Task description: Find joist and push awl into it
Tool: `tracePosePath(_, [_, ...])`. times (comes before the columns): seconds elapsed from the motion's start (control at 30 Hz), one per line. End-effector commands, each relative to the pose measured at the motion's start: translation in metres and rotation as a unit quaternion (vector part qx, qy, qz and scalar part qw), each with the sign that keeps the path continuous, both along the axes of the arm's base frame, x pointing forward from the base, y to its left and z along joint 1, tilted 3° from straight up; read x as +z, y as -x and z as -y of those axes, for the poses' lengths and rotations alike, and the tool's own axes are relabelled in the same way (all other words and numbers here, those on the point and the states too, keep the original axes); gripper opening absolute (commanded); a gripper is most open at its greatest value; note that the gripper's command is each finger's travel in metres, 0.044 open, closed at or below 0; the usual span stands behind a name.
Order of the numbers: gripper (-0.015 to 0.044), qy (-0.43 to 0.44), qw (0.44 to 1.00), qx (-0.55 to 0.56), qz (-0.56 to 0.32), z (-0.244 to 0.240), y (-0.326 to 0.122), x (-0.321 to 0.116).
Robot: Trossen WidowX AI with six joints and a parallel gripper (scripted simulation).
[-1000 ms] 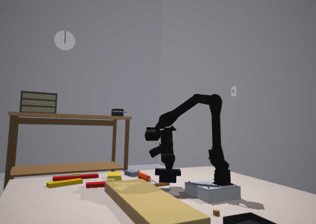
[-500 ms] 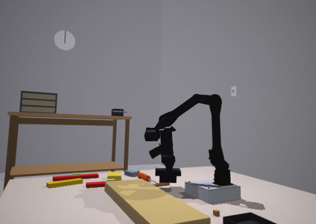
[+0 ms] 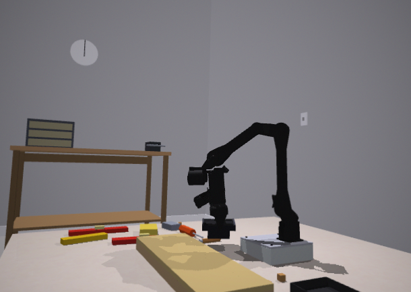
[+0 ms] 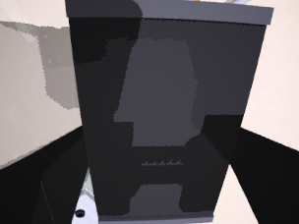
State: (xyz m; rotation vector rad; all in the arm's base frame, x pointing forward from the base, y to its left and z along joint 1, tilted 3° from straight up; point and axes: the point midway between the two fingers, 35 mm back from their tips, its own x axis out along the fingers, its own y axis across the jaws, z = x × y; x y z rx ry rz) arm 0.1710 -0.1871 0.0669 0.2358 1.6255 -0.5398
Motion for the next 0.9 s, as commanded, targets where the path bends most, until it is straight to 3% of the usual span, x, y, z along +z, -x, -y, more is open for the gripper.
tracePosePath(0.0, [0.0000, 0.014, 1.000, -0.004, -0.004, -0.0001, -0.0004, 0.0008])
tracePosePath(0.87, [0.0000, 0.086, 0.995, -0.011, -0.045, -0.0054, -0.0023, -0.0022])
